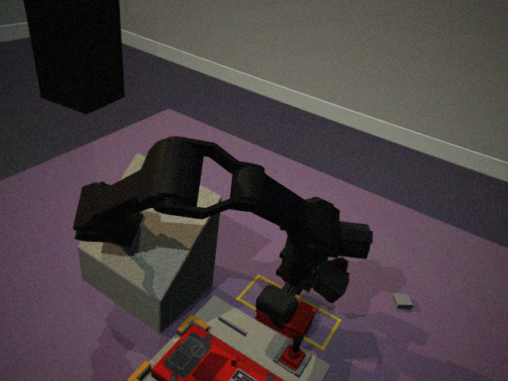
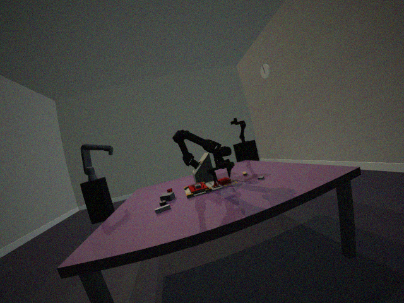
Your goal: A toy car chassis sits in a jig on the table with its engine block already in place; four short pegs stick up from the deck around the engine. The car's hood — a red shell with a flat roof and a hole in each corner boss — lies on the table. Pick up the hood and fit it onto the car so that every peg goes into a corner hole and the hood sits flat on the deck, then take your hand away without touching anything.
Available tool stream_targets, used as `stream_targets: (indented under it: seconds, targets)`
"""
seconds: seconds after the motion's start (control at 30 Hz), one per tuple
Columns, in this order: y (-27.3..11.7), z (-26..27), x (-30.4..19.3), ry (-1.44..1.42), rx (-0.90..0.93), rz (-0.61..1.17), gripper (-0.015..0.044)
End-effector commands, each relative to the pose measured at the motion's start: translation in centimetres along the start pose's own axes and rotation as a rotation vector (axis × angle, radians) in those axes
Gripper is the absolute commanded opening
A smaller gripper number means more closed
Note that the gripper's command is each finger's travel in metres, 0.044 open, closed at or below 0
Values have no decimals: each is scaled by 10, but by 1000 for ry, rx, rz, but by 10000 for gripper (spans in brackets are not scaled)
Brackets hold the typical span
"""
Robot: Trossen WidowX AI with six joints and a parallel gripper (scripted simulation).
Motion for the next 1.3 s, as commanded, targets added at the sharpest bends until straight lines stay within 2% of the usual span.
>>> stream_targets:
  seconds: [0.0, 0.8, 0.93, 1.23, 1.27]
  targets:
    - [3, 0, 0, -3, -4, 0, 440]
    - [15, -1, 0, -3, -5, 0, 440]
    - [13, 0, 0, 0, -1, 0, 335]
    - [13, 0, 0, 0, -1, 0, 275]
    - [13, 0, 0, -1, 0, 0, 249]
Point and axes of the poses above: the point midway between the two fingers, 35 mm back from their tips, its own y axis out along the fingers, its own z axis across the jaws, x = y × z, the point moved 3 cm from there along -y, back along the fingers, and after that the axes turned 8 degrees about -y, right-handed, at the moved point
